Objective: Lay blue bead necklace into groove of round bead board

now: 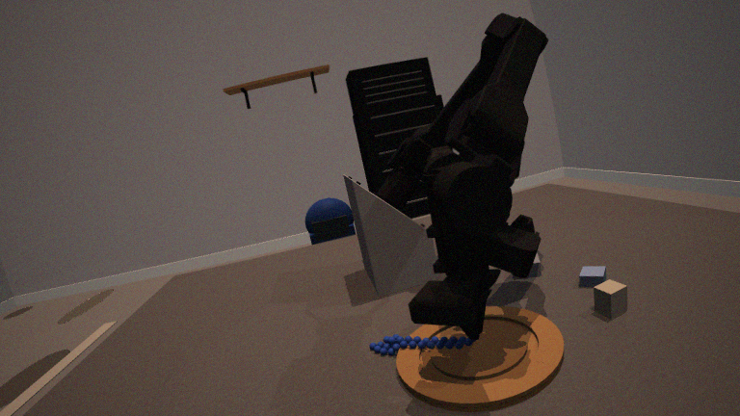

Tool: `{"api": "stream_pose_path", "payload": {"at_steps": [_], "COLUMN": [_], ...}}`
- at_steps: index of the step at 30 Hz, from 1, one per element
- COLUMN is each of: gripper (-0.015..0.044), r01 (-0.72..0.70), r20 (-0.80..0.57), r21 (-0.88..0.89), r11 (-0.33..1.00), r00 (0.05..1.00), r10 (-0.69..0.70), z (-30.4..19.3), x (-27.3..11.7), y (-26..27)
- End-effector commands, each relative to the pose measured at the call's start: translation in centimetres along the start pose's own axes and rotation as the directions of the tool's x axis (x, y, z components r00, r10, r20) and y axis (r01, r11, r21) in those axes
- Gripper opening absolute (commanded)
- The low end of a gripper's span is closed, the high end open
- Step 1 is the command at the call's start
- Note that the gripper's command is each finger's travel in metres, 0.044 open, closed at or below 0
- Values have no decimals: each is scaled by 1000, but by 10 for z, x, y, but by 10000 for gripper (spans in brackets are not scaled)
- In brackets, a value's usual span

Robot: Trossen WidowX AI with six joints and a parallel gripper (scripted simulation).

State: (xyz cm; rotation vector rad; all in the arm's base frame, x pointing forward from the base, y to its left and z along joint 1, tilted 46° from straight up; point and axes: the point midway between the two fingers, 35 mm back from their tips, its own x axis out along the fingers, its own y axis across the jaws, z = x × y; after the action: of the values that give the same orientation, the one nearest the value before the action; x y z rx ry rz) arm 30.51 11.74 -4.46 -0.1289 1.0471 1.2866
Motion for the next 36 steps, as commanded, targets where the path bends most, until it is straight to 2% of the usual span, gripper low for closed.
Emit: {"api": "stream_pose_path", "payload": {"at_steps": [1, 22, 36], "gripper": [0, 0, 368], "r01": [9, 8, 10], "r20": [6, 7, 9], "r21": [-3, -3, -6], "r11": [1000, 1000, 1000], "r00": [1000, 1000, 1000], "r10": [-9, -8, -10], "z": [1, 1, 2], "x": [-13, 8, 2], "y": [-2, -1, -2]}}
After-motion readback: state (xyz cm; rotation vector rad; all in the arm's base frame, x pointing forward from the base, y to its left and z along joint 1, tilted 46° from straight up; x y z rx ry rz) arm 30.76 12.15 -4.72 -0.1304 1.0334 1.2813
